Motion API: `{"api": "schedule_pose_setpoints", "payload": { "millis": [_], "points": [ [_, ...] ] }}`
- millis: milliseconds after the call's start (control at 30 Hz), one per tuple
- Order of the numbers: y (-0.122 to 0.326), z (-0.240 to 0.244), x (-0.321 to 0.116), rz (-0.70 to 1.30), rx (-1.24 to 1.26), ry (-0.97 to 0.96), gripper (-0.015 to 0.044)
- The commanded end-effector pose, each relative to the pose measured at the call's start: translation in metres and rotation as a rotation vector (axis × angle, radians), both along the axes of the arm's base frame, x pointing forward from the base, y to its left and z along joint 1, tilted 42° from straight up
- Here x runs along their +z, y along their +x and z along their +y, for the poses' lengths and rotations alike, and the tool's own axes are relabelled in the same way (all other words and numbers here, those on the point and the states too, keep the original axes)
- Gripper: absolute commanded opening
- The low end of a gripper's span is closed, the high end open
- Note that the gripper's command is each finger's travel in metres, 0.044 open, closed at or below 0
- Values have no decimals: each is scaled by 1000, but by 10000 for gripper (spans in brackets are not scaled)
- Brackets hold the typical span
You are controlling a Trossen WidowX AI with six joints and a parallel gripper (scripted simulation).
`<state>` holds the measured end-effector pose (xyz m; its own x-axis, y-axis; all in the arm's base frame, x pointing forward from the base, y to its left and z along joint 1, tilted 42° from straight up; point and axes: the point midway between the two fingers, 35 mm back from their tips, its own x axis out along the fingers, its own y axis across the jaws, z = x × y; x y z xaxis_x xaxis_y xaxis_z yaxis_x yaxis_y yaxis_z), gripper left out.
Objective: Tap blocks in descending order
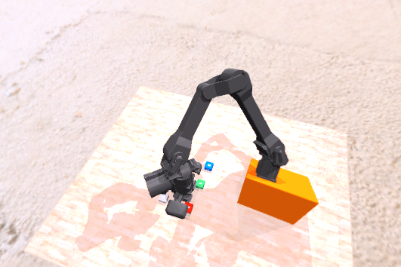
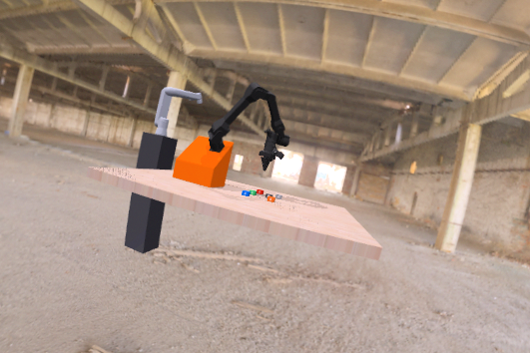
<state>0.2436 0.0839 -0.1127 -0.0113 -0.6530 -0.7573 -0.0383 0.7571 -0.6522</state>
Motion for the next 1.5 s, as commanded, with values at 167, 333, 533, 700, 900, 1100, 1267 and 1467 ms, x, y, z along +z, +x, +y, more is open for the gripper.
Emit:
{"api": "schedule_pose_setpoints", "payload": {
  "millis": [167,333,533,700,900,1100,1267,1467],
  "points": [
    [0,-40,-59,-12,-19,-2,20],
    [-1,-49,-68,-12,-20,-4,20],
    [-1,-53,-72,-12,-19,-4,20],
    [-1,-58,-78,-12,-19,-4,20],
    [-2,-65,-85,-12,-19,-5,20],
    [-2,-69,-91,-12,-20,-6,20],
    [-2,-69,-91,-12,-20,-6,20],
    [-1,-49,-68,-12,-20,-4,20]
  ]
}}
